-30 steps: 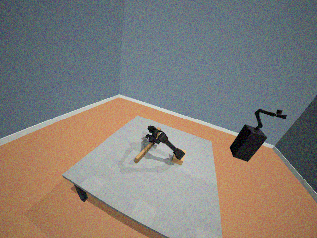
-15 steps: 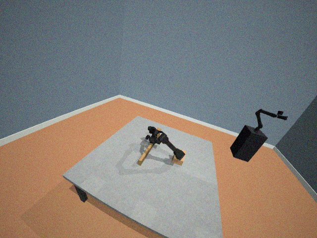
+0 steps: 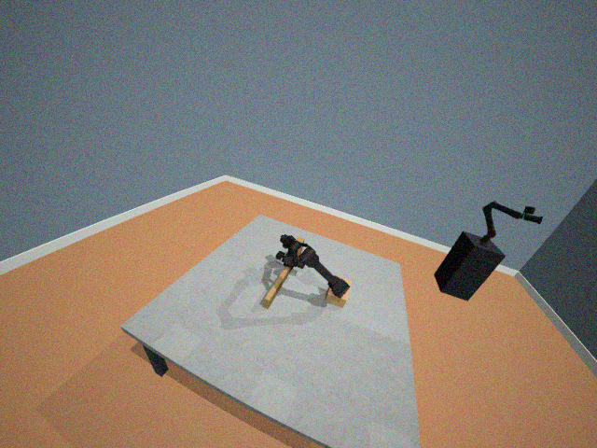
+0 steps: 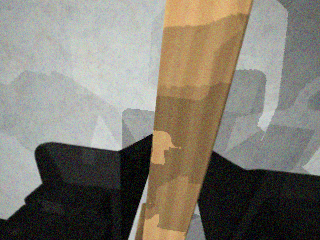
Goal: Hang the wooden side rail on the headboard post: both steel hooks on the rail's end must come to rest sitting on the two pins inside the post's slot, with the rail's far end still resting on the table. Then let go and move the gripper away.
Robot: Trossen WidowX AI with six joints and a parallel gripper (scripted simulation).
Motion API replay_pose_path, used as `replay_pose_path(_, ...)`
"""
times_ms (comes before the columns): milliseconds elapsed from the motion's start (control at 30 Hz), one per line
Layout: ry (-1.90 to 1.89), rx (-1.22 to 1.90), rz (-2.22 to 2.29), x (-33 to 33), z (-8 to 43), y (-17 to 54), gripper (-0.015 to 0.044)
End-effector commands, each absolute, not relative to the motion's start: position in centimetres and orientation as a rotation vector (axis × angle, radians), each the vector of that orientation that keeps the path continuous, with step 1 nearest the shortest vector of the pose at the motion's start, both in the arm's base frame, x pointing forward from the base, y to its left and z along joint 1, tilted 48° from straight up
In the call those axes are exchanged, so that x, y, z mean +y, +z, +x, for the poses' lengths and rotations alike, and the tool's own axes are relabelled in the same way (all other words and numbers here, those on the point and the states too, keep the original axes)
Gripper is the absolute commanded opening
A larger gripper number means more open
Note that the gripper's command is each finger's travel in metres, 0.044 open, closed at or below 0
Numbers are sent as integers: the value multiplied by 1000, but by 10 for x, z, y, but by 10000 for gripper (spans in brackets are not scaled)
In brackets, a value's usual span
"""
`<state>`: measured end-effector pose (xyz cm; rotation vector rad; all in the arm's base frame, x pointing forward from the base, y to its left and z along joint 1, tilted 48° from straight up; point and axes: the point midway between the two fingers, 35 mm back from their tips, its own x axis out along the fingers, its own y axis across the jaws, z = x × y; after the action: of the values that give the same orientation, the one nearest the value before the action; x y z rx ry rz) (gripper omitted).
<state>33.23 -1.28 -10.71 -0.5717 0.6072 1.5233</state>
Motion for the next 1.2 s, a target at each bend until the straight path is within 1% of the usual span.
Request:
replay_pose_path(0,1523,607,-572,-13,332,-107,0)
replay_pose_path(1167,1526,604,-573,-16,333,-104,0)
